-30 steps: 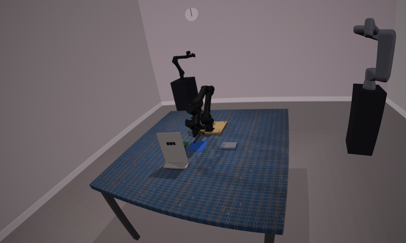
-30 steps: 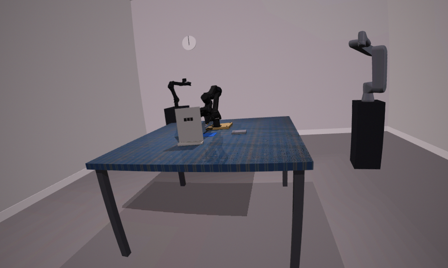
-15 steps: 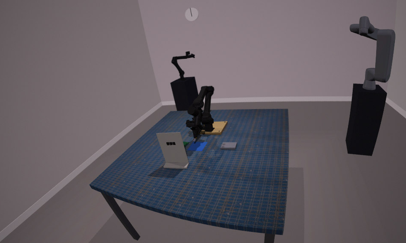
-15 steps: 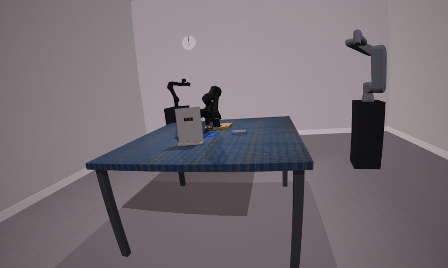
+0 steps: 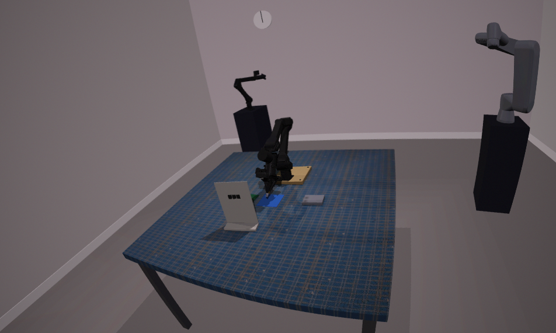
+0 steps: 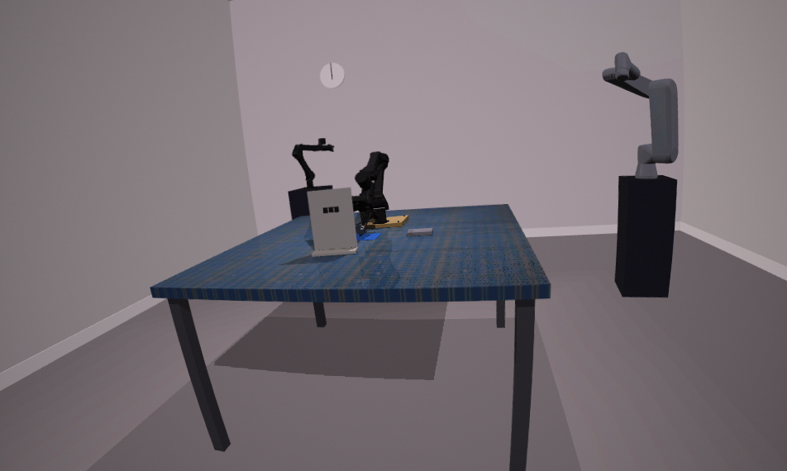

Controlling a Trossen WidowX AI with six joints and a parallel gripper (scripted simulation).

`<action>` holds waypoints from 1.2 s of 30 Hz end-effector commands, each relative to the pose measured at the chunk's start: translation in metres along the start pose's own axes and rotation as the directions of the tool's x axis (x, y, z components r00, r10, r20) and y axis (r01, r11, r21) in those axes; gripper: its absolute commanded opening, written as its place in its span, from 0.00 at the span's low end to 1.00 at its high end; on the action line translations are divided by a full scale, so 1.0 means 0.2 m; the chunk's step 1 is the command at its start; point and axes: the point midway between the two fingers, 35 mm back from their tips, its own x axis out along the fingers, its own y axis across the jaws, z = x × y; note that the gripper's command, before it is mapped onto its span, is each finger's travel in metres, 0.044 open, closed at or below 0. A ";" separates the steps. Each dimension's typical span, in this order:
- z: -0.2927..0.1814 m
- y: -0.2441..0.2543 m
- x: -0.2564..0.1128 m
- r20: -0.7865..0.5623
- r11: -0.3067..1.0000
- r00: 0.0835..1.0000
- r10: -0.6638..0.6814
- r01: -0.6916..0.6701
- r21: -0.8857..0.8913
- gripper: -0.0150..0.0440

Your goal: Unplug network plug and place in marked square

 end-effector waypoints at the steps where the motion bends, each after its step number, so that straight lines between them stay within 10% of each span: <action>1: 0.00 -0.03 0.03 0.003 1.000 1.000 -0.007 0.007 -0.003 0.25; 36: 0.02 -0.11 0.14 0.004 1.000 1.000 -0.008 0.008 -0.003 0.25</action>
